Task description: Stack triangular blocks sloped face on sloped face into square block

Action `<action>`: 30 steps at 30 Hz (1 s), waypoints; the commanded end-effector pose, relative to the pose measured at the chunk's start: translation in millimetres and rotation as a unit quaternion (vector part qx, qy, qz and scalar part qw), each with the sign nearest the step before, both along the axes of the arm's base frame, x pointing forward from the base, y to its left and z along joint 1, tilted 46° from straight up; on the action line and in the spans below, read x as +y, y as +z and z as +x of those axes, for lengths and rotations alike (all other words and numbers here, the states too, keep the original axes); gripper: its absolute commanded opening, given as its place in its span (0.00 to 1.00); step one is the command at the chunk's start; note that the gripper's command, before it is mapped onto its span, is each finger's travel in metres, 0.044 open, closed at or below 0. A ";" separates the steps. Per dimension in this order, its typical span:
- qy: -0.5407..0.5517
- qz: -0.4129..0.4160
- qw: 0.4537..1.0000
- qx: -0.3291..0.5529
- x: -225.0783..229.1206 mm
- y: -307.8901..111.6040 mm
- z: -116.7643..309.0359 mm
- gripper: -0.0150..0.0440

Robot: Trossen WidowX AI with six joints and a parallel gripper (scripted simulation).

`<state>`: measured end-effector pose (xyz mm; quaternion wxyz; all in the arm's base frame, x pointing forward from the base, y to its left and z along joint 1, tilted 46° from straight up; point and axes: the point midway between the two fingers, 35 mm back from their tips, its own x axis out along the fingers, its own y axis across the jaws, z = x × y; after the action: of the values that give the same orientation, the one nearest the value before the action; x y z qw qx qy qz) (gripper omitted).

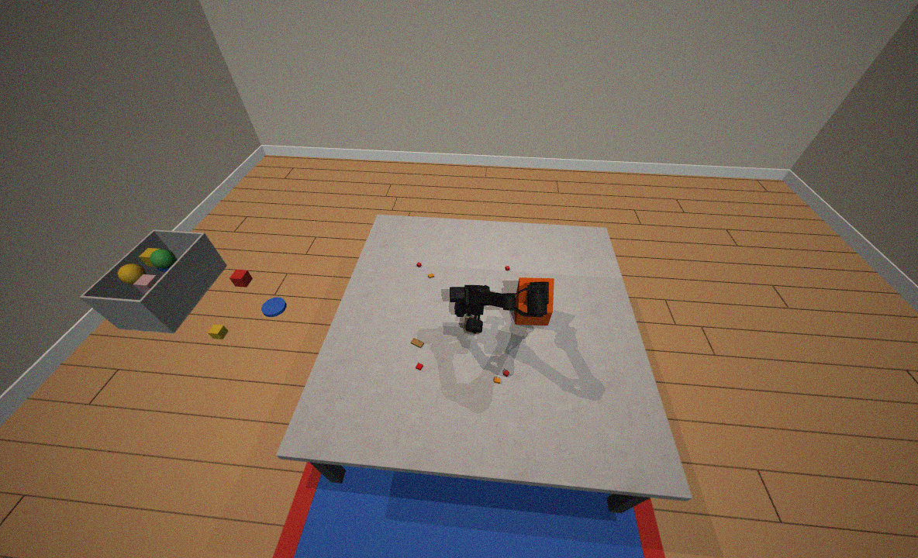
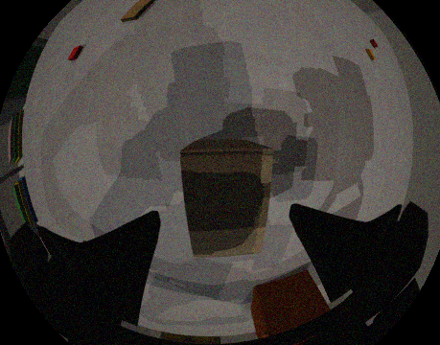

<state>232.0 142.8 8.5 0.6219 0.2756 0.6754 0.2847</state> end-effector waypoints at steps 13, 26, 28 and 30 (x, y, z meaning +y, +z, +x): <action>-0.010 0.000 1.000 -0.004 -74.6 66.2 11.4 1.00; -0.010 0.000 1.000 -0.004 -74.6 66.2 11.4 1.00; -0.010 0.000 1.000 -0.004 -74.6 66.2 11.4 1.00; -0.010 0.000 1.000 -0.004 -74.6 66.2 11.4 1.00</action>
<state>243.5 68.2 75.7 0.6293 0.2789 0.6687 0.2811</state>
